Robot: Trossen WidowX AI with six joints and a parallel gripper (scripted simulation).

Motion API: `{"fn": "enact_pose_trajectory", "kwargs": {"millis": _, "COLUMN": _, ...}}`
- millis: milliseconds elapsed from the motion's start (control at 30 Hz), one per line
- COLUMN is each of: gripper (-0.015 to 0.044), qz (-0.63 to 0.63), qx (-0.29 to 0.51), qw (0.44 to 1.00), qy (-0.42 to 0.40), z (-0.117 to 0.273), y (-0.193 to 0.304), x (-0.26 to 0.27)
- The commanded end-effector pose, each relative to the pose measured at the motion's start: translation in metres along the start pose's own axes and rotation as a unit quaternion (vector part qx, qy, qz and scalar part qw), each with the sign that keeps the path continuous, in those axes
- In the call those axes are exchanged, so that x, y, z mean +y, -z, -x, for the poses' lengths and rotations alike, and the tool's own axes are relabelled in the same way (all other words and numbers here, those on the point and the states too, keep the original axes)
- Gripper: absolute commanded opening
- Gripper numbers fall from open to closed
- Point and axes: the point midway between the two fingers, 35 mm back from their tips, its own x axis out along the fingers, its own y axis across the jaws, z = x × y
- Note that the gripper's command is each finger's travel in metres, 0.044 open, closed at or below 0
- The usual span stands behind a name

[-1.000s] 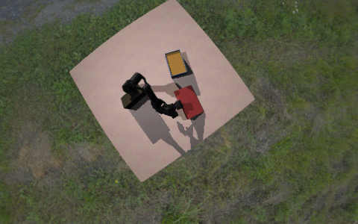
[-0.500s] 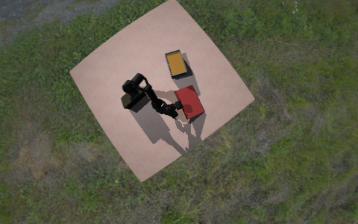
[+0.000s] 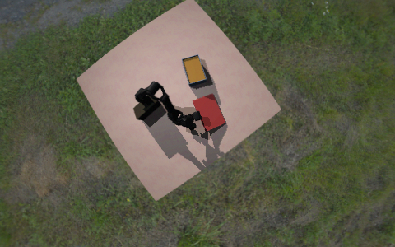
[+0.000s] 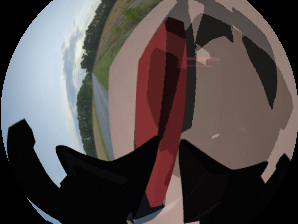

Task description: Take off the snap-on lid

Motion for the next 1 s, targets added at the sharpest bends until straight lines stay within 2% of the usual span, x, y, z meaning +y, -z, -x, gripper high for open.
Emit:
{"fn": "enact_pose_trajectory", "kwargs": {"millis": 0, "gripper": 0.0131, "qz": -0.002, "qx": -0.002, "qw": 1.0, "qy": 0.003, "z": 0.001, "y": -0.001, "x": 0.003}}
{"fn": "enact_pose_trajectory", "kwargs": {"millis": 167, "gripper": 0.0262, "qz": -0.002, "qx": -0.002, "qw": 1.0, "qy": 0.003, "z": 0.001, "y": -0.001, "x": 0.003}}
{"fn": "enact_pose_trajectory", "kwargs": {"millis": 233, "gripper": 0.0275, "qz": -0.002, "qx": -0.002, "qw": 1.0, "qy": 0.003, "z": 0.001, "y": -0.001, "x": 0.003}}
{"fn": "enact_pose_trajectory", "kwargs": {"millis": 433, "gripper": 0.0433, "qz": -0.002, "qx": -0.002, "qw": 1.0, "qy": 0.003, "z": 0.009, "y": 0.0, "x": -0.005}}
{"fn": "enact_pose_trajectory", "kwargs": {"millis": 967, "gripper": 0.044, "qz": -0.002, "qx": -0.003, "qw": 1.0, "qy": 0.004, "z": 0.034, "y": -0.001, "x": -0.026}}
